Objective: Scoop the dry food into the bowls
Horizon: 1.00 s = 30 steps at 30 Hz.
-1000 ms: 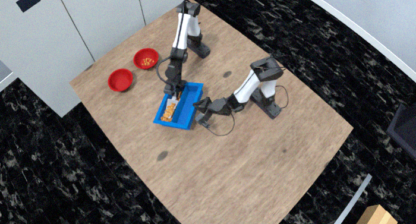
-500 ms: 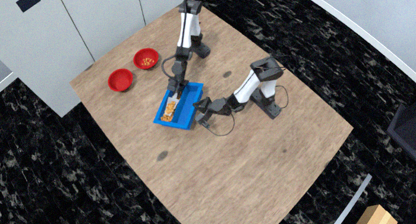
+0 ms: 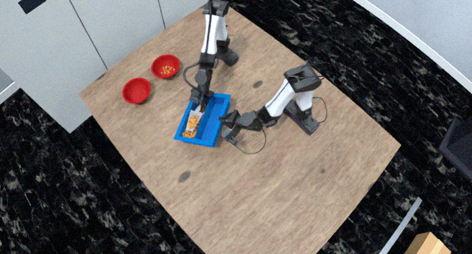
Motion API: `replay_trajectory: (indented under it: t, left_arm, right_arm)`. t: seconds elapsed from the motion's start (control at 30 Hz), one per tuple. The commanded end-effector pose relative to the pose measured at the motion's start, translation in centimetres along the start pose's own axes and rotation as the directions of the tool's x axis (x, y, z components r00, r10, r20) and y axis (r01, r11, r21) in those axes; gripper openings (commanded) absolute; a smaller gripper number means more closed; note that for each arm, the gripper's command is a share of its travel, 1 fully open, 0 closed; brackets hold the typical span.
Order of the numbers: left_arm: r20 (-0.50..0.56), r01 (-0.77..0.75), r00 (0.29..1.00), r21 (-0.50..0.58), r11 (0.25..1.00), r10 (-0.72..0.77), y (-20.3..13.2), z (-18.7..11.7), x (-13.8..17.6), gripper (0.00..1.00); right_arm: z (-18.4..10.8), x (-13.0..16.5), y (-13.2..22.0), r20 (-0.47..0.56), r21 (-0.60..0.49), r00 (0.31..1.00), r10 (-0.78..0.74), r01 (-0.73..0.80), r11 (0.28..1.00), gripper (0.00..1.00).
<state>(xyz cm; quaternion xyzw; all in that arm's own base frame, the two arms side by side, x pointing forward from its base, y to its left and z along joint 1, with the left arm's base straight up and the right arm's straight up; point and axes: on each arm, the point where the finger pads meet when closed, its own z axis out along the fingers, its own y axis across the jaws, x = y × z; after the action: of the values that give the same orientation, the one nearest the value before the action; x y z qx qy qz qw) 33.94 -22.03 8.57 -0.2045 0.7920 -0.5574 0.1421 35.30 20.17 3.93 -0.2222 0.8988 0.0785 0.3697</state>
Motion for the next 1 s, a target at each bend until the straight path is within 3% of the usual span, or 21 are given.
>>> replay_trajectory:
  t: [0.0, 0.17, 0.33, 0.97]
  left_arm:
    - [0.023, -0.115, 0.993, 0.097, 0.989, 0.113, -4.3, -0.3, -0.7, 0.00]
    - [0.023, -0.115, 0.993, 0.097, 0.989, 0.113, -4.3, -0.3, -0.7, 0.00]
    - [0.023, -0.115, 0.993, 0.097, 0.989, 0.113, -4.3, -0.3, -0.7, 0.00]
    - [0.023, -0.115, 0.993, 0.097, 0.989, 0.113, -4.3, -0.3, -0.7, 0.00]
  right_arm:
    - [-0.8, -2.0, 0.1, 0.063, -0.008, 0.998, -0.004, 0.004, 1.000, 0.00]
    - [-1.7, -2.8, -0.1, 0.053, 0.009, 0.999, 0.013, -0.014, 1.000, 0.00]
    - [-2.7, -5.1, 0.0, 0.124, 0.006, 0.992, 0.020, -0.021, 1.000, 0.00]
    - [-4.6, -7.0, -0.6, 0.147, 0.013, 0.989, 0.014, -0.017, 1.000, 0.00]
